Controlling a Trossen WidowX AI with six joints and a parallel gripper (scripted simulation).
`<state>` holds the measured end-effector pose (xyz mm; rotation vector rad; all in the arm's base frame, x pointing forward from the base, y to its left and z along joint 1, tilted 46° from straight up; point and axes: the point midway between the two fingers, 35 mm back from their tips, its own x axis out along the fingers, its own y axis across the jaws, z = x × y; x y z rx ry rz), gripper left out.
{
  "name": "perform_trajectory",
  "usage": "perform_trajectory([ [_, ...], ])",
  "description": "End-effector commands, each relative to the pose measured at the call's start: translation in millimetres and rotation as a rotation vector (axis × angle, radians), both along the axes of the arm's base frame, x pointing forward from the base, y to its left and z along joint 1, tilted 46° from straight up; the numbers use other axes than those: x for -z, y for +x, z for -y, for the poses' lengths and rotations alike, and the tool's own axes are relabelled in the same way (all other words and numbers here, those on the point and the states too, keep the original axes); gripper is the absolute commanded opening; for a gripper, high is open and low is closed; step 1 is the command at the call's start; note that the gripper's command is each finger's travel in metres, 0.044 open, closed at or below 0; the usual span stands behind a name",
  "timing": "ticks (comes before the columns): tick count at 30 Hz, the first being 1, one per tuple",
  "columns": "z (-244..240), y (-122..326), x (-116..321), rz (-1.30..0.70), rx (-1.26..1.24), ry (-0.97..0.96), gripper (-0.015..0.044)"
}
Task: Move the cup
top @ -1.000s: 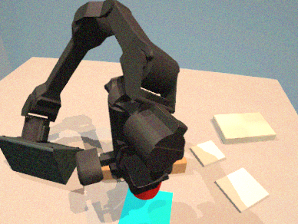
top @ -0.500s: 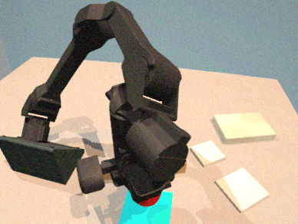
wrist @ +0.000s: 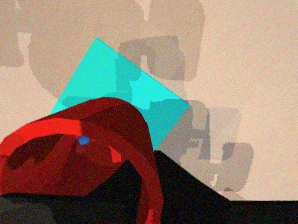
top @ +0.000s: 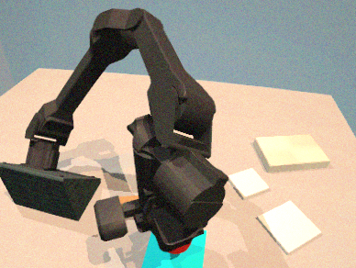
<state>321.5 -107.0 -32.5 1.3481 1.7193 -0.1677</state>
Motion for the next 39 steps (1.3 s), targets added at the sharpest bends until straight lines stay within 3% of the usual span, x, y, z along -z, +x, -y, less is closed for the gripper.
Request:
perform_trajectory([
  [1, -7, -2, 6, -0.009, 0.002, 0.007, 0.0000],
  [39, -25, 0, 25, -0.001, -0.002, 0.003, 0.0000],
])
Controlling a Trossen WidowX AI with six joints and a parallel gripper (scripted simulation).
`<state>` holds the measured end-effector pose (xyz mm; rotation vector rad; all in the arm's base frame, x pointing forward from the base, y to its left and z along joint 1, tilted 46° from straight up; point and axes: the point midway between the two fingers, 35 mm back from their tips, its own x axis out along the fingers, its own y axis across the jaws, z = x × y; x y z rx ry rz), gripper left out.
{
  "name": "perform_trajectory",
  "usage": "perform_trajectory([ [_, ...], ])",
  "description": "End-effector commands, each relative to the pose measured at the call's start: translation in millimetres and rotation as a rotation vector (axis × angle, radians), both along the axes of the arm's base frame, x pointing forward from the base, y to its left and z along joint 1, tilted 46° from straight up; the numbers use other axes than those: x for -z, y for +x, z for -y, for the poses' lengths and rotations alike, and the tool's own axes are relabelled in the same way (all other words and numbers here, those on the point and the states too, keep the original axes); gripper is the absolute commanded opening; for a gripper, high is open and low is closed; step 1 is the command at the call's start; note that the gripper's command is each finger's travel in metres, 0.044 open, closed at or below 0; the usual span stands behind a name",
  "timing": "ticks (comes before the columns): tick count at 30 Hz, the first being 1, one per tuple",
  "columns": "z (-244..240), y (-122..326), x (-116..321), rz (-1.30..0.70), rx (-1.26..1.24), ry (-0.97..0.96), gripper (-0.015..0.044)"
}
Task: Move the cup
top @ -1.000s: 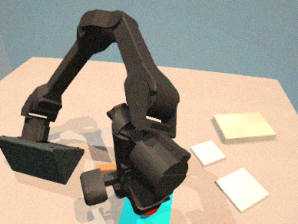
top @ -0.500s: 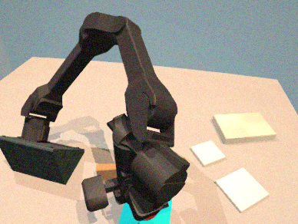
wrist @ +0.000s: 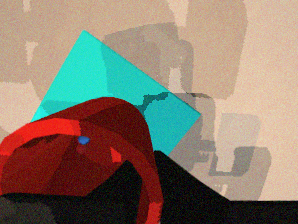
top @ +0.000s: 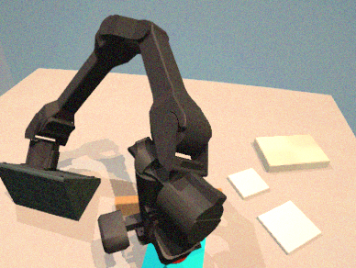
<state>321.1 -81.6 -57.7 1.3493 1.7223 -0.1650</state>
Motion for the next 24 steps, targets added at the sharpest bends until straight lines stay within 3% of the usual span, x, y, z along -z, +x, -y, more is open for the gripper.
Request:
perform_trajectory([
  [1, 0, 0, 0, 0.001, -0.001, 0.000, 0.0026],
  [5, 0, 0, 0, 0.001, -0.001, 0.000, 0.0128],
  [24, 10, 1, -10, -0.002, 0.001, 0.000, 0.0128],
])
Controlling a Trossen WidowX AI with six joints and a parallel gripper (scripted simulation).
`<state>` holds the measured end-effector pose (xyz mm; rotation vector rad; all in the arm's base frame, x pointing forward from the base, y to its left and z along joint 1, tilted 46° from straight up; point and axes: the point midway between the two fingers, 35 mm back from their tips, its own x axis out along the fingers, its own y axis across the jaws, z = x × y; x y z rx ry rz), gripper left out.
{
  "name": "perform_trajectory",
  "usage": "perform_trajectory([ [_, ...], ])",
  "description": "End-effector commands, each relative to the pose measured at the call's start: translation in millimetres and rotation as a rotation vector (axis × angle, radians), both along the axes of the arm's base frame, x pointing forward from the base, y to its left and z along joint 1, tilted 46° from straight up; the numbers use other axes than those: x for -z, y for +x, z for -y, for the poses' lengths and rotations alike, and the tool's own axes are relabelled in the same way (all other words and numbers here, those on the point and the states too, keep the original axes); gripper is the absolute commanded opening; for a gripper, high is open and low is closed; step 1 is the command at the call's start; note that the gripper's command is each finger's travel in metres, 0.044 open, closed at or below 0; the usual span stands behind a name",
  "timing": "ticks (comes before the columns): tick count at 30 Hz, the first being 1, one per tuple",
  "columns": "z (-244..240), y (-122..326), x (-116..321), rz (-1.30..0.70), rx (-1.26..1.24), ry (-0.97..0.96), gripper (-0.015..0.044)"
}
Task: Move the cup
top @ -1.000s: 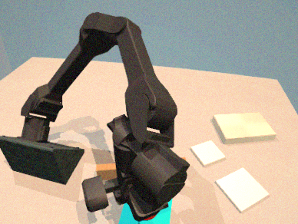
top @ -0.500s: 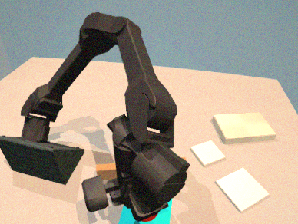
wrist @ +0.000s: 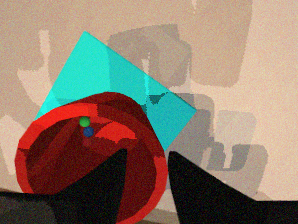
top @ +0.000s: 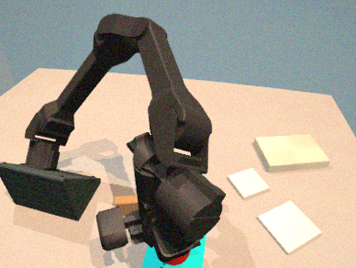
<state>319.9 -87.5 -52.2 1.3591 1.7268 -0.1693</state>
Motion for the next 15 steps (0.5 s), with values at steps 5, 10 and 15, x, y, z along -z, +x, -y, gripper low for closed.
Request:
perform_trajectory([
  [5, 9, 2, -9, 0.005, -0.004, -0.005, 0.0128],
  [10, 14, 2, -13, 0.004, -0.004, -0.004, 0.0128],
  [15, 19, 1, -18, 0.003, -0.003, -0.004, 0.0128],
])
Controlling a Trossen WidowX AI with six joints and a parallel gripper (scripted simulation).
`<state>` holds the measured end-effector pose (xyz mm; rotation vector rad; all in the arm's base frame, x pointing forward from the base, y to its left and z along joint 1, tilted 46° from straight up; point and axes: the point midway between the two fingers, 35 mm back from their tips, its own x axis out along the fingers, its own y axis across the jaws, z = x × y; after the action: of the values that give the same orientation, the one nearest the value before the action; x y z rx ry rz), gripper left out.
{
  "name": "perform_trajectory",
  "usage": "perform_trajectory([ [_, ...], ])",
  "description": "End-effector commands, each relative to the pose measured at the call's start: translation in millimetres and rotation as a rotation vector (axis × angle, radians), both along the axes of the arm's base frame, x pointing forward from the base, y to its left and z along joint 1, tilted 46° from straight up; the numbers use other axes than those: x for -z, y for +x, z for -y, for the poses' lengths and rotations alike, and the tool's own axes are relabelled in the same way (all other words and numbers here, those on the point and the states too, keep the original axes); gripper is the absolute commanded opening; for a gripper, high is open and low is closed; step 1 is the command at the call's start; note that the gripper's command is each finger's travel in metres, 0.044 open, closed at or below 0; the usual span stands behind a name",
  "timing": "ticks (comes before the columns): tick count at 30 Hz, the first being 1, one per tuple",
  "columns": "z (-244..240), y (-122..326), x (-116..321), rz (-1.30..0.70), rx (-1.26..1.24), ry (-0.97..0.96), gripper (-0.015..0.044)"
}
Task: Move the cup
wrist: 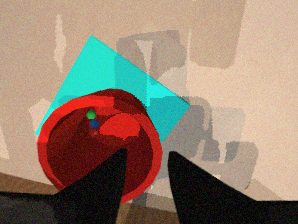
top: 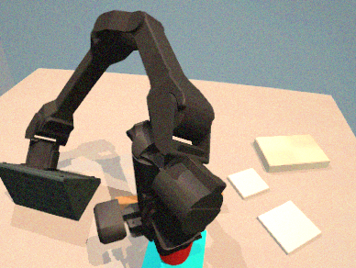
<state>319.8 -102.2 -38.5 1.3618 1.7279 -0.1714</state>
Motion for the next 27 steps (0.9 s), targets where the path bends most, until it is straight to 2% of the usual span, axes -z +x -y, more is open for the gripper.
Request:
perform_trajectory([
  [1, 5, 1, -5, 0.005, -0.005, -0.005, 0.0128],
  [15, 17, -2, -17, 0.003, -0.004, -0.003, 0.0128],
  [27, 18, -1, -17, -0.002, 0.001, 0.001, 0.0440],
])
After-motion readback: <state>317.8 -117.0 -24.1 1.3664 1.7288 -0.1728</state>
